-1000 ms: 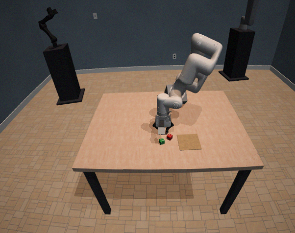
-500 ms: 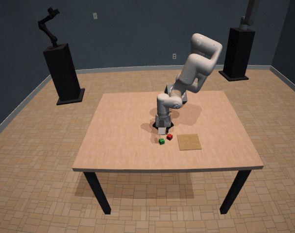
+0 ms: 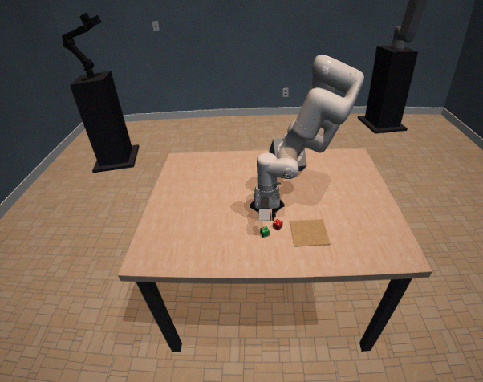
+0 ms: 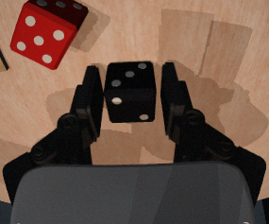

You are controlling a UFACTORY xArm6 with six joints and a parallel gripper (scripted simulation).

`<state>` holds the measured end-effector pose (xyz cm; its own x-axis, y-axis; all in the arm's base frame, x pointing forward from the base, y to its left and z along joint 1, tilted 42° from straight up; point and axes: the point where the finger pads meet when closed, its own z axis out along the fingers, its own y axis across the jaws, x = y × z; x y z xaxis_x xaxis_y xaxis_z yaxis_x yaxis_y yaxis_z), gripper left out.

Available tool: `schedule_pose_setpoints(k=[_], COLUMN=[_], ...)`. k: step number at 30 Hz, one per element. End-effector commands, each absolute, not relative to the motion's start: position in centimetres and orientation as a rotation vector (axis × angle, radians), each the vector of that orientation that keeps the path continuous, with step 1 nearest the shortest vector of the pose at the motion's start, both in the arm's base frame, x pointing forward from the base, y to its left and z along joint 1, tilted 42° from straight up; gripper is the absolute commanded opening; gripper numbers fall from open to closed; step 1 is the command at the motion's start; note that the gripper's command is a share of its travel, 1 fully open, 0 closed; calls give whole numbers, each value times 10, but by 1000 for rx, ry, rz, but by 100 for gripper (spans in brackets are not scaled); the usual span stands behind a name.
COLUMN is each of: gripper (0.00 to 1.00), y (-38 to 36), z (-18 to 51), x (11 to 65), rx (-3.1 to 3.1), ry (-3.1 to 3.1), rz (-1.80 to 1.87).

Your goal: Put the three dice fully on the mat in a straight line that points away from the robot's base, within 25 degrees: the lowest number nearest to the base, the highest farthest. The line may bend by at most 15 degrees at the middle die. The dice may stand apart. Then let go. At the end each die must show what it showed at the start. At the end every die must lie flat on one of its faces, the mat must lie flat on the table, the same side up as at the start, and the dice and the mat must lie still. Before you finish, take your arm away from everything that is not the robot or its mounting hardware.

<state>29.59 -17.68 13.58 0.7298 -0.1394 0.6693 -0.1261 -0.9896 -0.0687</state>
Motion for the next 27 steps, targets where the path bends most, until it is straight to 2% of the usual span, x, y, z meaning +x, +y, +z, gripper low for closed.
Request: schedule_pose_setpoints(k=[1, 5, 6, 27], gripper=[47, 47, 27, 27], y=[-177, -177, -177, -177], z=[136, 136, 136, 136], x=[296, 296, 296, 296], rx=[-2905, -2905, -2905, -2905], ry=[223, 223, 223, 223], rz=[-1128, -1128, -1128, -1128])
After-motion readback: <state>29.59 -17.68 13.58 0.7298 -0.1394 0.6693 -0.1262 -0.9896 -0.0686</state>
